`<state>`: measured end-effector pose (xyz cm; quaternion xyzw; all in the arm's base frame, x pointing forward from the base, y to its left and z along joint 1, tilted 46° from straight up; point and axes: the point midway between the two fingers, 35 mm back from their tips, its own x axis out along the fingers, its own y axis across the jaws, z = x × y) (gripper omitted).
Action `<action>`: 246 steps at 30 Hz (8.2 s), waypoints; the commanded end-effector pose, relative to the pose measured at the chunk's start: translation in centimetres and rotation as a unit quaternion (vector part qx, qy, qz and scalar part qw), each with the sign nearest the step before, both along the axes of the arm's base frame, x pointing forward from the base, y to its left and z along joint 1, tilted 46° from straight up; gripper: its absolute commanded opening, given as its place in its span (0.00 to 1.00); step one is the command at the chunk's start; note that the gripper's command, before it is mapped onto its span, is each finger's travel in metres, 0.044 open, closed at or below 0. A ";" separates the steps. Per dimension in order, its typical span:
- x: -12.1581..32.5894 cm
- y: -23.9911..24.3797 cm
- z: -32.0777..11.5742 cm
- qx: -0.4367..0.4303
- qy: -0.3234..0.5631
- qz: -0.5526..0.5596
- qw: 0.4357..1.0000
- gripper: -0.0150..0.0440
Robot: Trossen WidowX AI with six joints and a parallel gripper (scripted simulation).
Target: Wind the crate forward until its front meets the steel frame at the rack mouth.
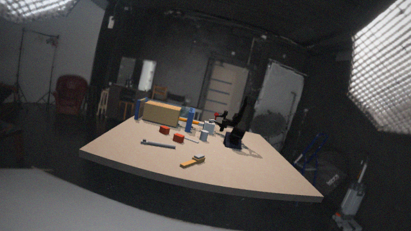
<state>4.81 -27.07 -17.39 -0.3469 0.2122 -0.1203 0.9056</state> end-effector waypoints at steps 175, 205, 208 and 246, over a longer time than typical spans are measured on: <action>5.1 -1.6 0.6 0.648 0.199 -0.734 -0.048 0.25; 5.4 -1.6 1.4 0.630 0.180 -0.756 -0.009 0.25; 5.4 -1.6 1.4 0.630 0.180 -0.756 -0.009 0.25; 4.4 -0.6 1.8 0.559 0.117 -0.812 -0.121 0.25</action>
